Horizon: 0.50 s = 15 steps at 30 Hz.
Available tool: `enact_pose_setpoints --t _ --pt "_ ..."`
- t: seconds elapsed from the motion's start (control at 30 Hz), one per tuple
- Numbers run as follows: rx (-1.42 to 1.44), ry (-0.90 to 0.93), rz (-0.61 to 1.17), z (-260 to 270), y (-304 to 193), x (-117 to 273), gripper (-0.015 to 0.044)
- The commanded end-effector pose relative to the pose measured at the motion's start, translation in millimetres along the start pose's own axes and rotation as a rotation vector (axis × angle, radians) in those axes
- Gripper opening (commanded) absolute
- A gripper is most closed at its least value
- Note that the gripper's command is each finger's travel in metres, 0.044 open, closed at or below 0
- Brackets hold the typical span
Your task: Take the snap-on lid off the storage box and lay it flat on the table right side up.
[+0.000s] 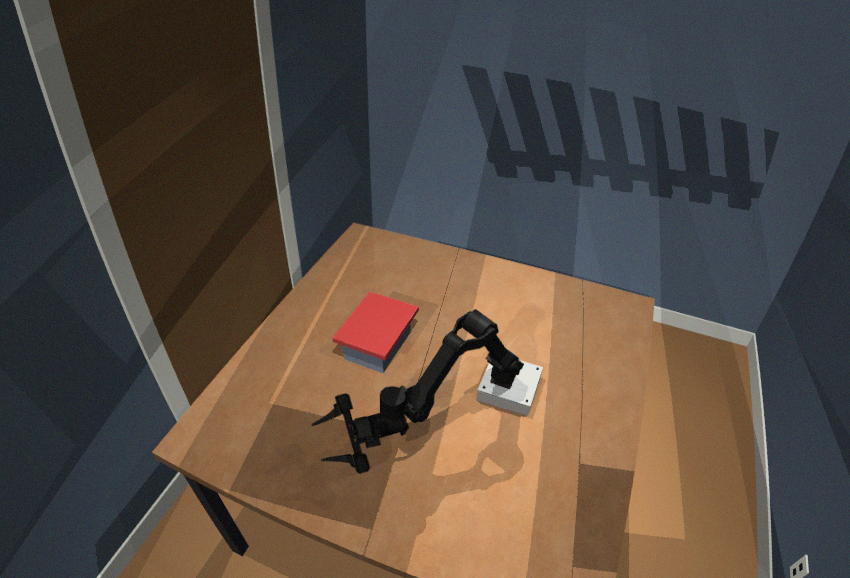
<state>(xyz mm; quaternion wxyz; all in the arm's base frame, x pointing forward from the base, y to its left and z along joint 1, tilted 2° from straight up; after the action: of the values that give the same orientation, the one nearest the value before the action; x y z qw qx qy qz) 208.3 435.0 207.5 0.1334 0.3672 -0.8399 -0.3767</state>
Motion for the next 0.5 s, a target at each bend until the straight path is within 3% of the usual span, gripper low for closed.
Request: enact_pose_setpoints --t 0.0,0.17,0.47 --pt "-0.008 0.0 0.005 -2.6 -1.3 -0.1 0.0374" --pt "-0.23 -0.028 0.129 -67.2 -35.6 5.8 0.0243" --pt "-0.62 -0.136 0.321 -158.1 -88.7 44.7 0.0235"
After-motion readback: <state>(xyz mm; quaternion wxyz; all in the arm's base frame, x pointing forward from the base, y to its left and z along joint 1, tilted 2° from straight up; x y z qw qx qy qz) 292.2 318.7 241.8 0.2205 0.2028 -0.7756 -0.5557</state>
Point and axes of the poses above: the point midway between the two fingers, 35 mm back from their tips, its own x axis back along the fingers, its own z axis across the jaws, y = z × x, the point moved 10 cm from there along x, back along the fingers, and after that the axes turned 8 degrees about x, right-handed, at the moved point
